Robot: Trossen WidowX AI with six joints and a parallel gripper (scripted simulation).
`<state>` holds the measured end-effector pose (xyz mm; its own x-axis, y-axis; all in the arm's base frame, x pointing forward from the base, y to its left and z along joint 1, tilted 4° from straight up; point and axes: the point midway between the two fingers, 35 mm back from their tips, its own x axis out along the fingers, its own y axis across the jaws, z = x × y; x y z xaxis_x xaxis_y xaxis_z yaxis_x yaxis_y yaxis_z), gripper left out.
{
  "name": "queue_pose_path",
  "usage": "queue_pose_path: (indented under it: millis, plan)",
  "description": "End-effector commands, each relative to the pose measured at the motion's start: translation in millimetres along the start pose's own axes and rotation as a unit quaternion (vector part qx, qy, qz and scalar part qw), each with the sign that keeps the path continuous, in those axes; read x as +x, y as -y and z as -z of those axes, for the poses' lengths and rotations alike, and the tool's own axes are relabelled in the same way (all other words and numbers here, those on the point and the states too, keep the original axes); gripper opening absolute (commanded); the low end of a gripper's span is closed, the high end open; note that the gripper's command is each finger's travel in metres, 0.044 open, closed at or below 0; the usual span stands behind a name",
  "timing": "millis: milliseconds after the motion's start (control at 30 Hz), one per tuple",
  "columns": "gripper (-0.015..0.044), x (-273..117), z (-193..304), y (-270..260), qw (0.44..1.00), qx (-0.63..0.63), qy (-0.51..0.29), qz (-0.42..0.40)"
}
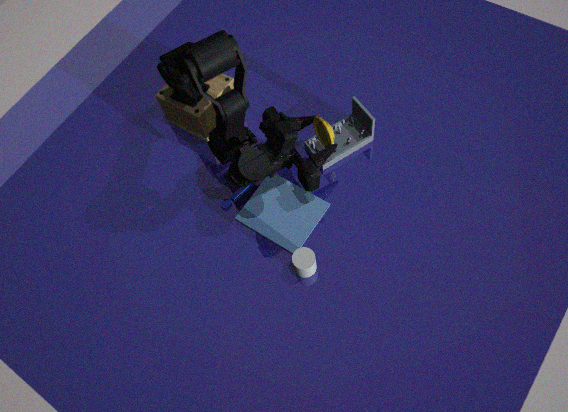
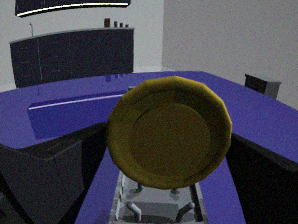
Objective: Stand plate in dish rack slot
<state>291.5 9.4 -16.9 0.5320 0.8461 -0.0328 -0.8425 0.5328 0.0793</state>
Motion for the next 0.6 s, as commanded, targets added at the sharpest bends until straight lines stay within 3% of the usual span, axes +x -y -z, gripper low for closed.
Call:
queue_pose_path:
  millis: [0,567]
  plan:
    - [0.0000,3.2,5.4,-0.1,1.000,0.003,-0.001,-0.001]
    - [0.0000,6.0,20.0,-1.6,1.000,0.003,-0.002,-0.003]
